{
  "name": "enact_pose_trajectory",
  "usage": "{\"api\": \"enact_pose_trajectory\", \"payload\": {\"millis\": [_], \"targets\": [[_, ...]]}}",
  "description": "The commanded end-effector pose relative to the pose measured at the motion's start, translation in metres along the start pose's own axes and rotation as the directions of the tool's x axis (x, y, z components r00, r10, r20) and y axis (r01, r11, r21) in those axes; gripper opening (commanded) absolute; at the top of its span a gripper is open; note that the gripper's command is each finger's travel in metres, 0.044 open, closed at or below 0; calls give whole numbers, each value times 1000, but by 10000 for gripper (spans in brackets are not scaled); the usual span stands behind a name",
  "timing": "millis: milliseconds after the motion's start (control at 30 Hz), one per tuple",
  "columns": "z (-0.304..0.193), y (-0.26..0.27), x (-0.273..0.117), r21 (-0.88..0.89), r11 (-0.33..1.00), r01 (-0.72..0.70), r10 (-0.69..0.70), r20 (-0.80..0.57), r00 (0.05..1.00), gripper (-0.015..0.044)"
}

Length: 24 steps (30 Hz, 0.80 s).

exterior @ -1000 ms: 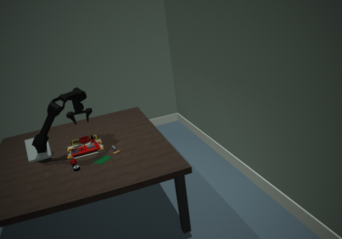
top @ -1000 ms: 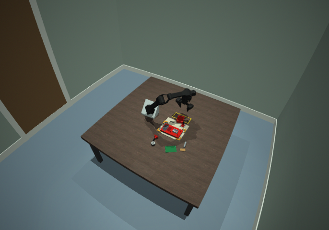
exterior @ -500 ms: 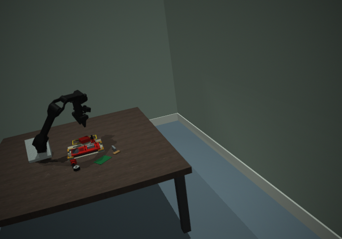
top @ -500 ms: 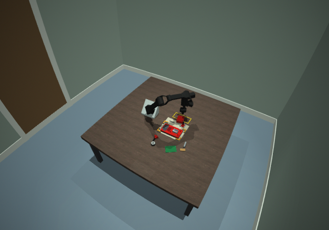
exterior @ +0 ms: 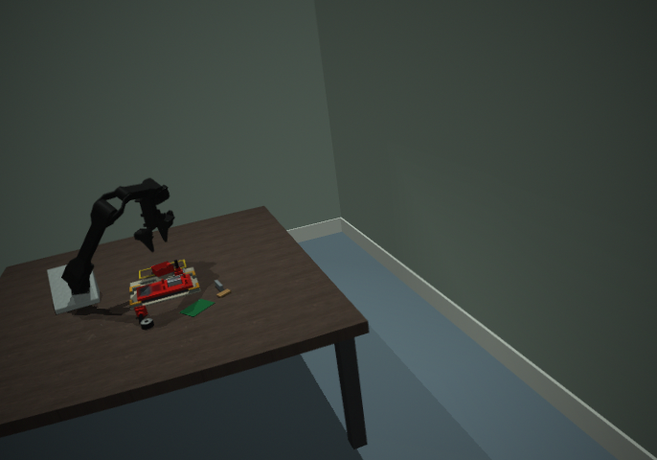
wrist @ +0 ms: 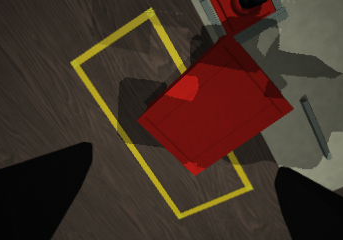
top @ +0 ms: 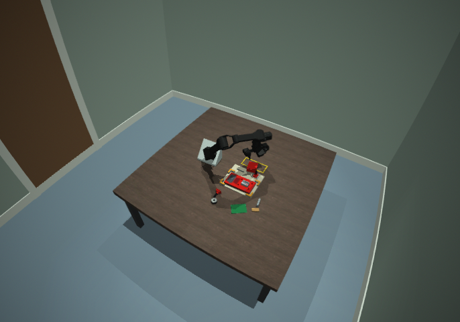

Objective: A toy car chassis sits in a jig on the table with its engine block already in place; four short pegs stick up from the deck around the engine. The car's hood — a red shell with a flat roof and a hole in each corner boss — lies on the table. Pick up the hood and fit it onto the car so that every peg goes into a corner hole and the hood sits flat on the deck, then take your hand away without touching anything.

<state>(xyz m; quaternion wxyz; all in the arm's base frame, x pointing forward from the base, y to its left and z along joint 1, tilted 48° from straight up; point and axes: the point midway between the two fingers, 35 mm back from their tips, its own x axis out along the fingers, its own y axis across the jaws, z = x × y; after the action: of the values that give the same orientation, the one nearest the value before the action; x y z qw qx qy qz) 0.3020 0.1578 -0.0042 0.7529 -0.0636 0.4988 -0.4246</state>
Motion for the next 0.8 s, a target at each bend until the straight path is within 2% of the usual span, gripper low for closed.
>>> {"api": "enact_pose_trajectory", "payload": {"millis": [0, 767], "targets": [[3, -16, 19, 633, 774, 23, -32, 2, 999, 440], [6, -18, 26, 633, 774, 23, -32, 2, 999, 440]]}}
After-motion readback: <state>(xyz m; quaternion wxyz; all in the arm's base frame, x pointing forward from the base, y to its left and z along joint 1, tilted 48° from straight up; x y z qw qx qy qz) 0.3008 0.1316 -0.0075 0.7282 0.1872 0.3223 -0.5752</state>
